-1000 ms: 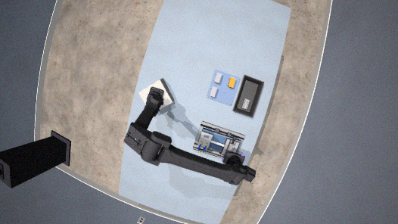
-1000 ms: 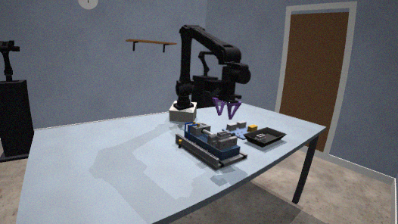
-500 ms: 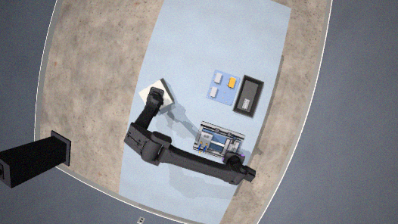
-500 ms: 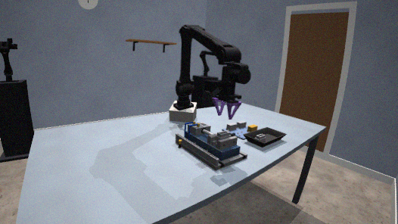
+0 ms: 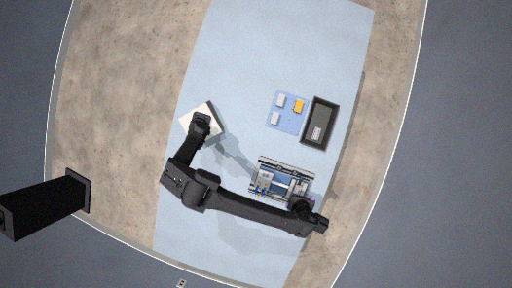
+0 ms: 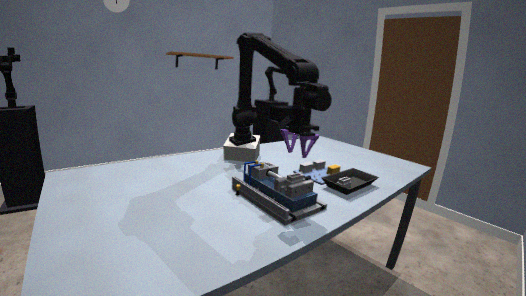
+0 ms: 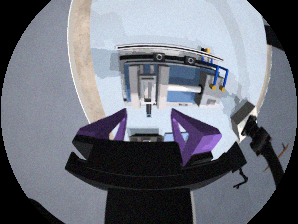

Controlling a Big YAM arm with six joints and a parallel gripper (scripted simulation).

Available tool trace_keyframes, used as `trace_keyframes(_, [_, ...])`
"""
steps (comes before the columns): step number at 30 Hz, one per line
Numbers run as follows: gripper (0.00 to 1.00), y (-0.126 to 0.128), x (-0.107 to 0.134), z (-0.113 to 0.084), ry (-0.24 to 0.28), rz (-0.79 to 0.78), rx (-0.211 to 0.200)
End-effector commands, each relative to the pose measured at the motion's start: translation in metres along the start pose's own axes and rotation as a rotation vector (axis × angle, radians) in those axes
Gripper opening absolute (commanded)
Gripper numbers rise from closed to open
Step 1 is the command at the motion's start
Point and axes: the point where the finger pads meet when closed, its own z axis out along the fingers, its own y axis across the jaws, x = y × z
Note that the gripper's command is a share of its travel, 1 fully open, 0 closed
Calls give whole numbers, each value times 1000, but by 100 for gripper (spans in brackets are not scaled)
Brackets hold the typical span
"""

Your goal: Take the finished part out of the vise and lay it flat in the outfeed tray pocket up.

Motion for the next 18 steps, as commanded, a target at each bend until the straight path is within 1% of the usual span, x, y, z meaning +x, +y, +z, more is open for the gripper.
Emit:
trace_keyframes(1, [64, 13, 1, -14, -7, 11, -51])
trace_keyframes(4, [64, 7, 3, 0, -2, 9, -22])
trace_keyframes(6, [64, 7, 3, 0, -2, 9, -22])
trace_keyframes(7, [64, 14, 1, -4, -4, 11, -35])
trace_keyframes(9, [64, 6, 3, 6, 0, 11, -15])
trace_keyframes(13, [64, 6, 0, 11, -1, 13, -15])
trace_keyframes(14, [64, 8, -1, 10, -3, 14, -21])
trace_keyframes(18, [64, 5, -4, 19, -2, 13, -13])
